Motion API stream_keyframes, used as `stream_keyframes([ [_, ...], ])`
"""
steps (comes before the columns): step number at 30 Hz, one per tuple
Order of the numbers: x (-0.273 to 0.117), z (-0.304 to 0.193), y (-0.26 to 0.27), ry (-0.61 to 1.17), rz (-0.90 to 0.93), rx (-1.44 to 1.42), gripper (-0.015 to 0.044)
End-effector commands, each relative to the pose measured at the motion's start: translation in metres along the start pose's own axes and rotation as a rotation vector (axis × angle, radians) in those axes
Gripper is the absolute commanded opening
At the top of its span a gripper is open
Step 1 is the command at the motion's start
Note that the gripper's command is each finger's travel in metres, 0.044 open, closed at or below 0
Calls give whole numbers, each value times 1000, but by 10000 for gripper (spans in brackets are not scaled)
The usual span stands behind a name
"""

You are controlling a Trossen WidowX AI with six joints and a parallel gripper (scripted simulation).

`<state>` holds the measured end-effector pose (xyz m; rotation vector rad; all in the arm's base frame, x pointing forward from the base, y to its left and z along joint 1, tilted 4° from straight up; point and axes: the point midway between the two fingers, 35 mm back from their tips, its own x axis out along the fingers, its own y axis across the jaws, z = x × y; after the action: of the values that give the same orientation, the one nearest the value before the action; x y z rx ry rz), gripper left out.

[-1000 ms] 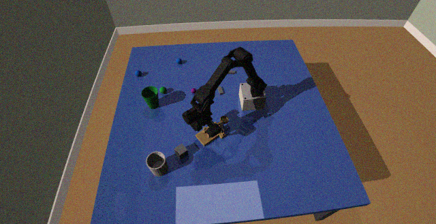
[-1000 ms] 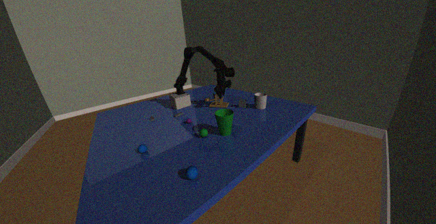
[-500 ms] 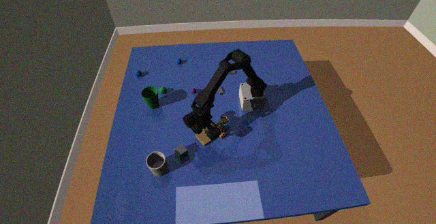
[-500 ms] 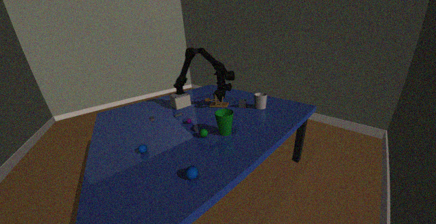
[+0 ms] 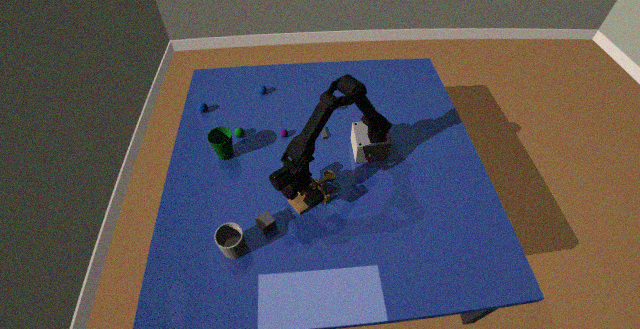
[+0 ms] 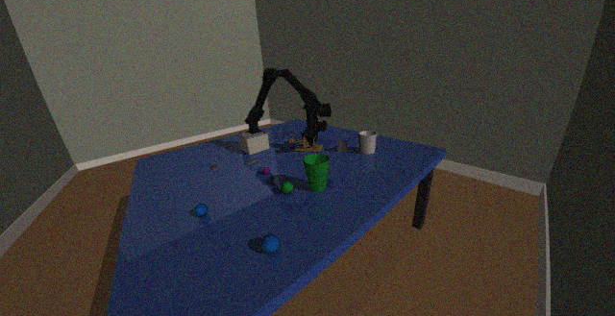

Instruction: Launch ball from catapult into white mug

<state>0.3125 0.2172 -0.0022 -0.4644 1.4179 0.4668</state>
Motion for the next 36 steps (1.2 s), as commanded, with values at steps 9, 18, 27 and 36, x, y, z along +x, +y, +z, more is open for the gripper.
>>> stream_keyframes([
  [9,-1,0,0,-1,0,0,118],
  [18,-48,1,0,-1,-1,0,0],
  [27,-45,2,0,-1,0,-1,0],
  [36,-31,3,0,-1,0,-1,0],
])
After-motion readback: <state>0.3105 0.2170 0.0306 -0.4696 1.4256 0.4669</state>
